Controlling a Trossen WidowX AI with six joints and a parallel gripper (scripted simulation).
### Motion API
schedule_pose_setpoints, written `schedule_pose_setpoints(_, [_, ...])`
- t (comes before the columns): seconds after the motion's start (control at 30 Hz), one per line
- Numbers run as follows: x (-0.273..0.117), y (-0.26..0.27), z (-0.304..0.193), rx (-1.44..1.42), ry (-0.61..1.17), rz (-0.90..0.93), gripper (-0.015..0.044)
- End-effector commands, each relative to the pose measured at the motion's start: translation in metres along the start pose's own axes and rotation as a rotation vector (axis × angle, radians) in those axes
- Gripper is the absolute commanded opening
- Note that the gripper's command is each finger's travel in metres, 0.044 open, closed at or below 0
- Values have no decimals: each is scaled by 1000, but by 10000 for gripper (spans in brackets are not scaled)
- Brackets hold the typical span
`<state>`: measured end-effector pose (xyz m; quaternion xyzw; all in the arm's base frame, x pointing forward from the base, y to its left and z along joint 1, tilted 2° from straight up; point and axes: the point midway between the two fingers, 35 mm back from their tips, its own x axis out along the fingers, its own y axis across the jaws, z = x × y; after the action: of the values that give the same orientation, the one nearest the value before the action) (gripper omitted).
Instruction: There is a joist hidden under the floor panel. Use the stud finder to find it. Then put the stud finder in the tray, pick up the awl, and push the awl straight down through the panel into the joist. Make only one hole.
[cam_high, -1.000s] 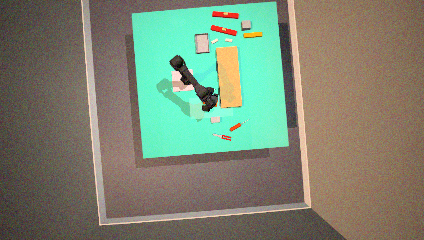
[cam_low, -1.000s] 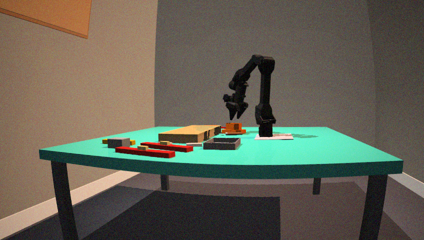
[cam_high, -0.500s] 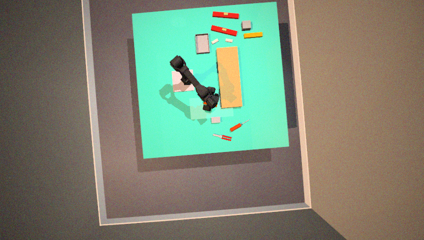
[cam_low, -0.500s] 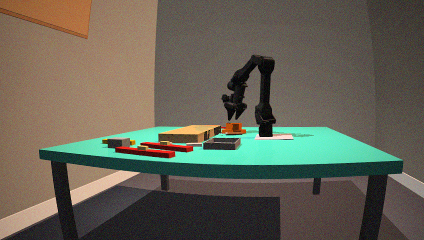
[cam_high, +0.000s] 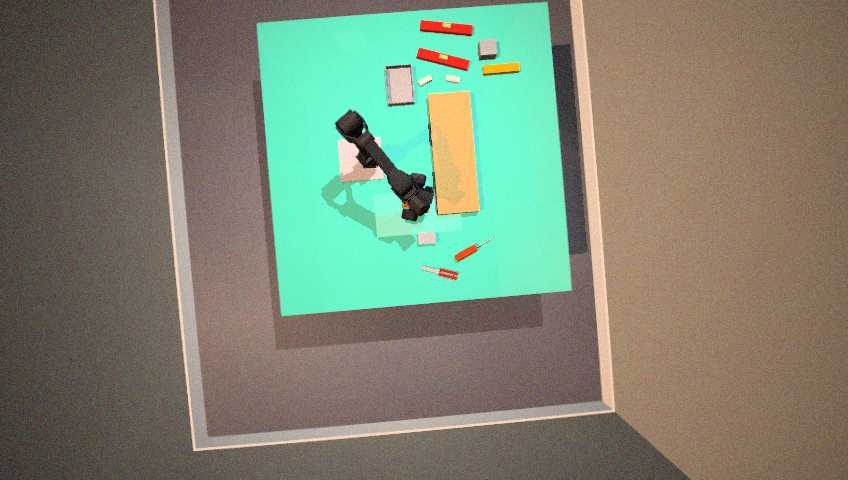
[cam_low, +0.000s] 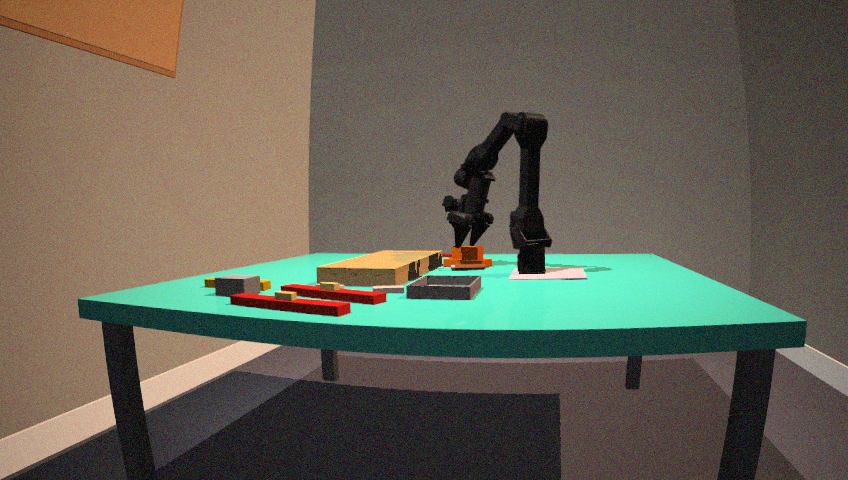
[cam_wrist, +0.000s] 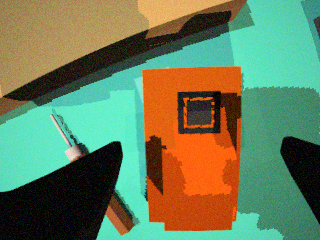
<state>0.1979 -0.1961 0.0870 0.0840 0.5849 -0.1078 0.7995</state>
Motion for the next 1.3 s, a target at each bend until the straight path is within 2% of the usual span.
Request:
schedule_pose_setpoints(0.0, [9,1,-3,5,3,6,440])
schedule_pose_setpoints(0.5, [29,2,-10,7,3,6,440])
schedule_pose_setpoints(0.63, [29,2,-10,7,3,6,335])
schedule_pose_setpoints(1.27, [29,2,-10,7,3,6,208])
